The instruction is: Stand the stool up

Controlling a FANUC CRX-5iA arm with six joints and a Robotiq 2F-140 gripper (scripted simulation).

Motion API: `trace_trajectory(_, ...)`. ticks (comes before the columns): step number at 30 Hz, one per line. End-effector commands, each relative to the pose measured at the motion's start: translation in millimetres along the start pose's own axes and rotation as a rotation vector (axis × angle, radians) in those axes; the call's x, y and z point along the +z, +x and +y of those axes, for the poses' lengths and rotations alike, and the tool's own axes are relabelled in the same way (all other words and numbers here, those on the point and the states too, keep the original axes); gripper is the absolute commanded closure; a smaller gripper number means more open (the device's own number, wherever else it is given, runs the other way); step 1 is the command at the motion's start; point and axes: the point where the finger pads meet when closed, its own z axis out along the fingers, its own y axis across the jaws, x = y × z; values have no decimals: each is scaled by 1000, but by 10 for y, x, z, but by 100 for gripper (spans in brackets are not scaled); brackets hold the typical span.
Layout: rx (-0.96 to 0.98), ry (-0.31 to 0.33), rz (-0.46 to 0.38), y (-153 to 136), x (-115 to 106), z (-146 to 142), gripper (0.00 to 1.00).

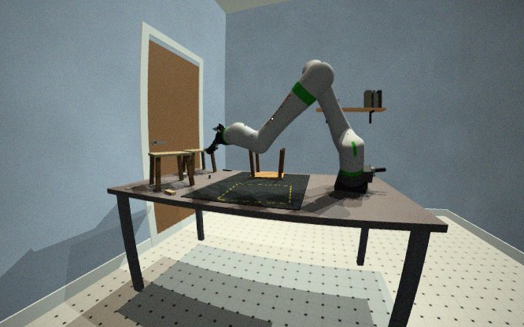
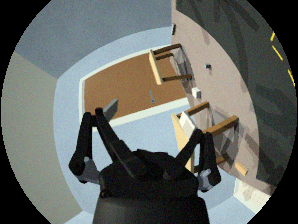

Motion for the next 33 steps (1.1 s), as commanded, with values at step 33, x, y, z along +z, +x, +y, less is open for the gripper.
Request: trace_trajectory(33,37,-52,58,233,18,96,0)
